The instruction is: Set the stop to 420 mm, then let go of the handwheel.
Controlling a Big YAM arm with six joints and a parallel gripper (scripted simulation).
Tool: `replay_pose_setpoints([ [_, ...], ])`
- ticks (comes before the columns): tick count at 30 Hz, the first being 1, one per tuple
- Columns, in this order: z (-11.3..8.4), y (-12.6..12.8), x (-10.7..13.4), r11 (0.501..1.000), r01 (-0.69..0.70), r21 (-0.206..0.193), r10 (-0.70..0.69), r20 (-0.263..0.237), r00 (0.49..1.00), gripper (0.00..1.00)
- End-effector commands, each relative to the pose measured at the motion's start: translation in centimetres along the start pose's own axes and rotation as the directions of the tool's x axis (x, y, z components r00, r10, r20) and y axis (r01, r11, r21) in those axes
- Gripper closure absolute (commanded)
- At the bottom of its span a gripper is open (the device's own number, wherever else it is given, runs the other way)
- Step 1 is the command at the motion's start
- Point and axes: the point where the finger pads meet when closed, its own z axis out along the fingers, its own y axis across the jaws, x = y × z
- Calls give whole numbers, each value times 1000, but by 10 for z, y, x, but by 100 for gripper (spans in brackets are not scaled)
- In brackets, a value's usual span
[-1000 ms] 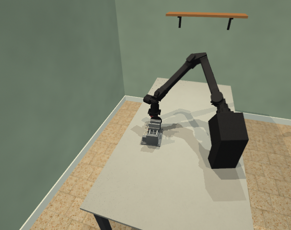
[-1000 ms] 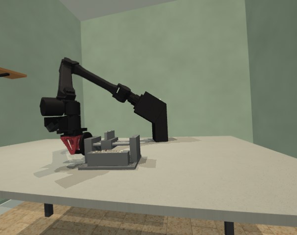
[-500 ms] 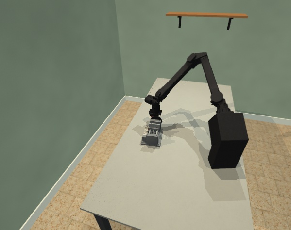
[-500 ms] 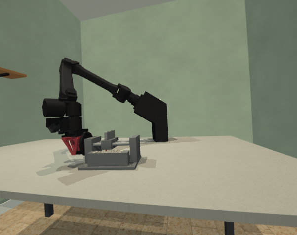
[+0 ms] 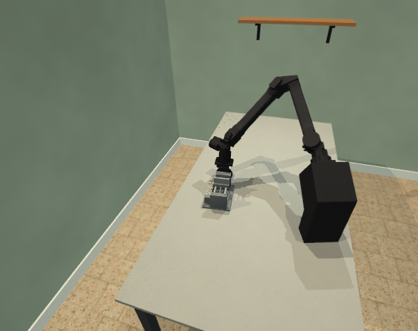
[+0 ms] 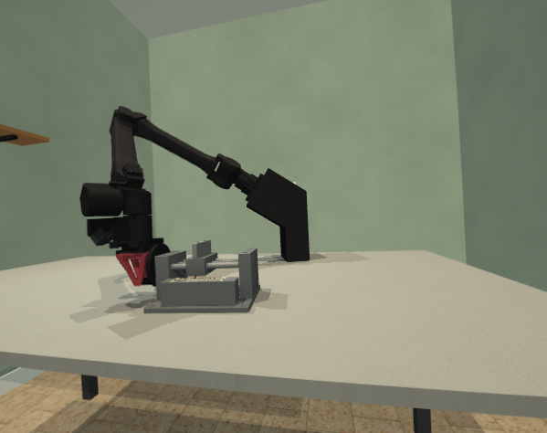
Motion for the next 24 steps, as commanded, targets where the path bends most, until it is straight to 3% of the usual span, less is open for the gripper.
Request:
replay_pose_setpoints([
  [1,9,-15,-6,1000,-3,29,3,9,1000,94],
  [24,-1,-24,-13,1000,-22,19,22,16,1000,94],
])
